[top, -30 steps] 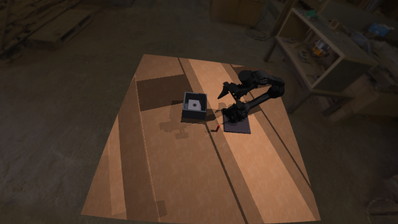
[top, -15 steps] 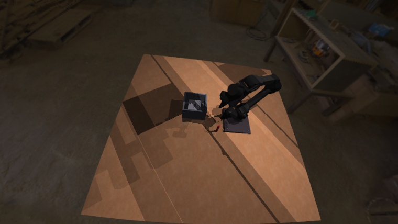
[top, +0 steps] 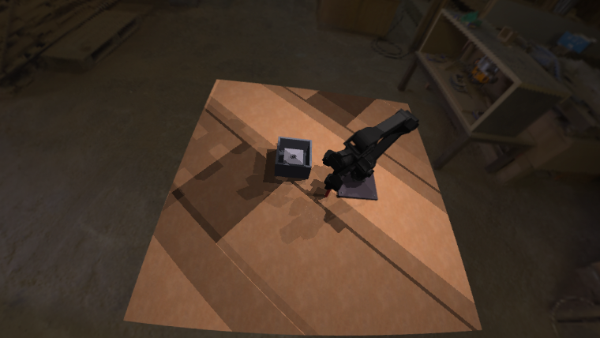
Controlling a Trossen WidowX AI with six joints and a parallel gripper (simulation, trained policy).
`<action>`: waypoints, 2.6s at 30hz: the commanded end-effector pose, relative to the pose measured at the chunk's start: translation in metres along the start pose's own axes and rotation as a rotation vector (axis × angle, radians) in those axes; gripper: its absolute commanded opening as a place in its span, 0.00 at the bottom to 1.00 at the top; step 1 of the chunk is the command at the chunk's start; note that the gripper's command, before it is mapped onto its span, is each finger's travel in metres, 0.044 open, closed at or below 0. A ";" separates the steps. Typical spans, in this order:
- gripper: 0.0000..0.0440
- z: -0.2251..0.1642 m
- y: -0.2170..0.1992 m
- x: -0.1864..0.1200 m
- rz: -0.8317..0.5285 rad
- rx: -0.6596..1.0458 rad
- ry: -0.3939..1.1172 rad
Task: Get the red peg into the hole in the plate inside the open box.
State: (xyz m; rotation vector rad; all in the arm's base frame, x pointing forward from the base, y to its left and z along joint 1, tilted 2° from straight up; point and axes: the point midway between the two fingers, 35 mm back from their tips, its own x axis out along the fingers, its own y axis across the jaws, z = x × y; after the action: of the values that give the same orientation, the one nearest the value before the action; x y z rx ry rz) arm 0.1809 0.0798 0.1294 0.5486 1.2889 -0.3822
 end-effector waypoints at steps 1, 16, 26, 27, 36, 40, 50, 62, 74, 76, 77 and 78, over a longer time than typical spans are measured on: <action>1.00 -0.005 0.001 0.018 -0.036 0.089 0.008; 0.92 -0.019 0.001 0.081 -0.039 0.303 0.010; 0.34 -0.024 -0.003 0.088 -0.063 0.375 0.067; 0.28 -0.025 -0.003 0.089 -0.065 0.378 0.074; 0.00 -0.015 -0.001 0.084 -0.056 0.376 0.070; 0.00 -0.004 0.001 0.075 -0.038 0.346 0.022; 0.00 0.024 0.000 0.047 -0.032 0.268 -0.087; 0.00 0.072 0.000 0.006 -0.040 0.250 -0.202; 0.00 0.122 -0.019 -0.012 -0.081 0.307 -0.257; 0.00 0.129 -0.023 -0.013 -0.088 0.319 -0.261; 0.00 0.132 -0.025 -0.013 -0.092 0.325 -0.264; 0.00 0.136 -0.027 -0.013 -0.095 0.330 -0.266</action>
State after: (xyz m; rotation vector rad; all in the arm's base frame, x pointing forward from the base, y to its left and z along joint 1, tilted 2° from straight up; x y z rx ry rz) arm 0.2656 -0.0104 0.1594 0.6897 1.0120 -0.7123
